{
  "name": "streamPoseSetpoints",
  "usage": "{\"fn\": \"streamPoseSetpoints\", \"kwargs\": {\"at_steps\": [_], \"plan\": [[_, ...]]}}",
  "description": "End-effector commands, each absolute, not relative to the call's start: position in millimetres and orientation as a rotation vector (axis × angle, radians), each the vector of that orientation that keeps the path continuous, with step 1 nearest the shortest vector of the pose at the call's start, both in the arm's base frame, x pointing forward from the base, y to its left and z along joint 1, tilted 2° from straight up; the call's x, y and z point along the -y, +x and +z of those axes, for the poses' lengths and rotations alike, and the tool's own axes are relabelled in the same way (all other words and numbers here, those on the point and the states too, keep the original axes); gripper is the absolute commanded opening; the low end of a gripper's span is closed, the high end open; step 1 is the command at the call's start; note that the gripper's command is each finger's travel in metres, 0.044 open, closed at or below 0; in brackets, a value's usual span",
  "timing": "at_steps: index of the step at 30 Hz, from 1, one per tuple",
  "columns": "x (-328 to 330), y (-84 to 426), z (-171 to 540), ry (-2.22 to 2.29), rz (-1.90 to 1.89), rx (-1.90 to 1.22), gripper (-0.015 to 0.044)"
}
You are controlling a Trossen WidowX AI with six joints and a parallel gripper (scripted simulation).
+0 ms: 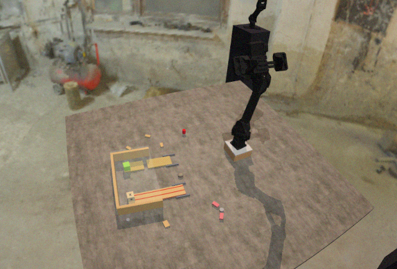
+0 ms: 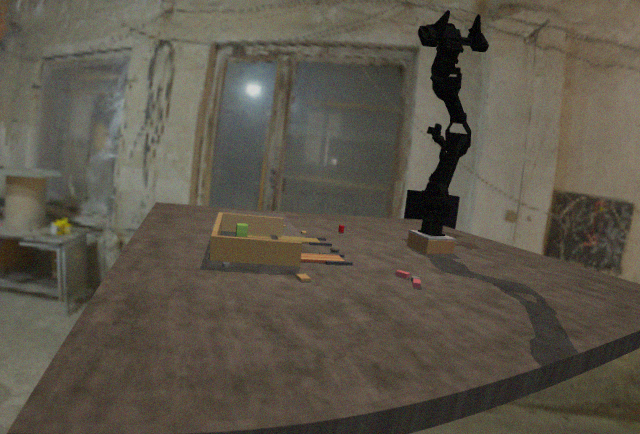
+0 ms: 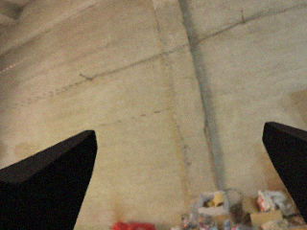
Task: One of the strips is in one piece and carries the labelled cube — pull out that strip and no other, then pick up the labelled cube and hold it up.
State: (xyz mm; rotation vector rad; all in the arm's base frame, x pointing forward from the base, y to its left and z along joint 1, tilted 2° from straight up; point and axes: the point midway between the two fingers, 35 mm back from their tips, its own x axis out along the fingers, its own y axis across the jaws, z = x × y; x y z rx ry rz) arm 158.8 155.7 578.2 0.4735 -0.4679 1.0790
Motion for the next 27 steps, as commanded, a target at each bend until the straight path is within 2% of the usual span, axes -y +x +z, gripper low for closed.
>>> {"fn": "streamPoseSetpoints", "kwargs": {"at_steps": [1,8,14,20,27], "plan": [[-150,215,530,0.422,0.887,0.34,0.04],[-114,286,439,0.323,0.577,0.12,0.04],[-67,321,353,0.234,0.328,-0.09,0.04],[-13,328,264,0.148,0.103,-0.322,0.04],[40,303,175,0.07,-0.098,-0.592,0.04]]}}
